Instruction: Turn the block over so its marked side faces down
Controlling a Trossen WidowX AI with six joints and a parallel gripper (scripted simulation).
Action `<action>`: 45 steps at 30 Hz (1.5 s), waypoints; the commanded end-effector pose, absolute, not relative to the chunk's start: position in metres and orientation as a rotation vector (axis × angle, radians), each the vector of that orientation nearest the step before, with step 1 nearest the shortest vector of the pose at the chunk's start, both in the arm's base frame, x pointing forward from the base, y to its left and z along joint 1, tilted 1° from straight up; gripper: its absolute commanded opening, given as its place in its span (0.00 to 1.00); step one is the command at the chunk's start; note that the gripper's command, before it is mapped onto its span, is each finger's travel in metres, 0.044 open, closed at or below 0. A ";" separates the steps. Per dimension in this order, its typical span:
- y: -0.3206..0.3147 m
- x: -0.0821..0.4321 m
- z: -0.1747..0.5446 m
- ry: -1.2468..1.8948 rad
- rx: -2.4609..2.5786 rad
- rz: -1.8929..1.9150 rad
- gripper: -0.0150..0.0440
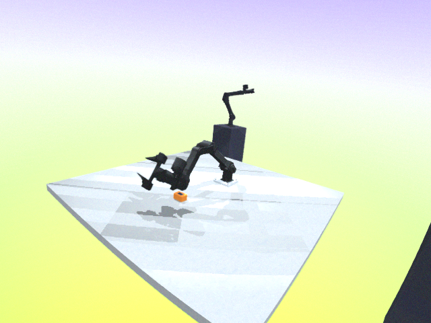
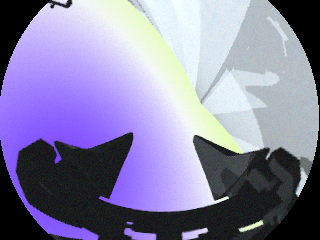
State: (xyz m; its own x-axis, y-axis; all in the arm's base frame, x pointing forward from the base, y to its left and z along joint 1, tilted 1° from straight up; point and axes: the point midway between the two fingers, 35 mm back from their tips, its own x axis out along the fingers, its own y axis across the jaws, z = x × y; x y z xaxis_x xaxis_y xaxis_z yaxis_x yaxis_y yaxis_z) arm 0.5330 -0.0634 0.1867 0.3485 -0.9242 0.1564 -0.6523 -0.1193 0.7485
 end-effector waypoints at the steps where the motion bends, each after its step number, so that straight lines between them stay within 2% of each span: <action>1: -0.063 0.534 0.188 -1.370 1.842 -0.460 0.98; 2: -0.063 0.538 0.190 -1.329 1.807 -0.478 1.00; 11: -0.046 0.595 0.200 -0.588 1.180 -0.684 1.00; 18: -0.030 0.605 0.175 0.000 0.716 -0.681 1.00; 25: -0.013 0.569 0.141 0.570 0.320 -0.536 1.00; 32: 0.002 0.521 0.129 0.922 0.104 -0.333 1.00; 45: 0.015 0.449 0.124 1.279 -0.042 -0.104 1.00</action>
